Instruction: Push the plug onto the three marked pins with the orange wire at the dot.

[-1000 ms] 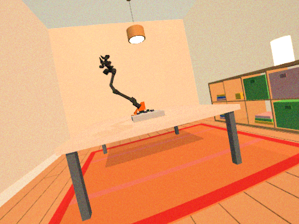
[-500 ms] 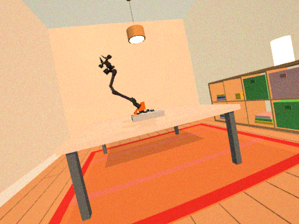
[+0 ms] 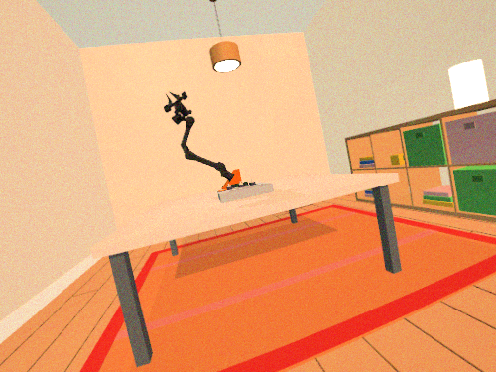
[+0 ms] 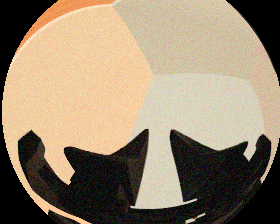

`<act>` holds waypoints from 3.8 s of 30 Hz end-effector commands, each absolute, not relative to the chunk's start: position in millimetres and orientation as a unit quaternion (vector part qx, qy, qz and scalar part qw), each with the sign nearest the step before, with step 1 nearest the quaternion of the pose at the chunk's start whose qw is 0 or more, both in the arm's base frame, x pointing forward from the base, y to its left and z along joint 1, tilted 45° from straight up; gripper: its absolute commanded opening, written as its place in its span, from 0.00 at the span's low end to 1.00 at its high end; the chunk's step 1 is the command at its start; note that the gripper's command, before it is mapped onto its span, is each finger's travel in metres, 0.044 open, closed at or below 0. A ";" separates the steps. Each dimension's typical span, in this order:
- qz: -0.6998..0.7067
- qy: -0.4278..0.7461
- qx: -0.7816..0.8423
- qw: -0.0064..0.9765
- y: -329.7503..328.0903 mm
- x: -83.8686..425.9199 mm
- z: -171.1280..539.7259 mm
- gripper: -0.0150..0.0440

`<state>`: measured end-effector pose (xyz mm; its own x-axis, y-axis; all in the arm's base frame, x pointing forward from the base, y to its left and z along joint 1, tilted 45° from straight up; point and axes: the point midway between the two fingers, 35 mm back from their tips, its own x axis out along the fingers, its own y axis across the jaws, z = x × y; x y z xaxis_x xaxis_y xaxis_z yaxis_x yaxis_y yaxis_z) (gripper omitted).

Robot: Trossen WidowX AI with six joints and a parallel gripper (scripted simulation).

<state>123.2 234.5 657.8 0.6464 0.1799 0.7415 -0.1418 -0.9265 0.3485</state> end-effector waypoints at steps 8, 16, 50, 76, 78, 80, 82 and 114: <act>0.423 -0.040 0.849 0.314 230.8 145.8 644.2 0.45; 0.417 -0.074 0.815 0.397 227.1 163.0 633.2 0.45; 0.332 -0.172 0.609 0.700 192.7 235.8 570.5 0.45; 0.226 -0.186 0.410 0.863 144.9 282.7 506.2 0.45; 0.218 -0.185 0.395 0.873 140.5 285.6 500.7 0.45; 0.209 -0.183 0.379 0.883 136.0 288.5 495.1 0.45; 0.200 -0.181 0.363 0.892 131.4 291.3 489.5 0.45; 0.066 -0.108 0.123 0.984 50.5 316.9 392.7 0.45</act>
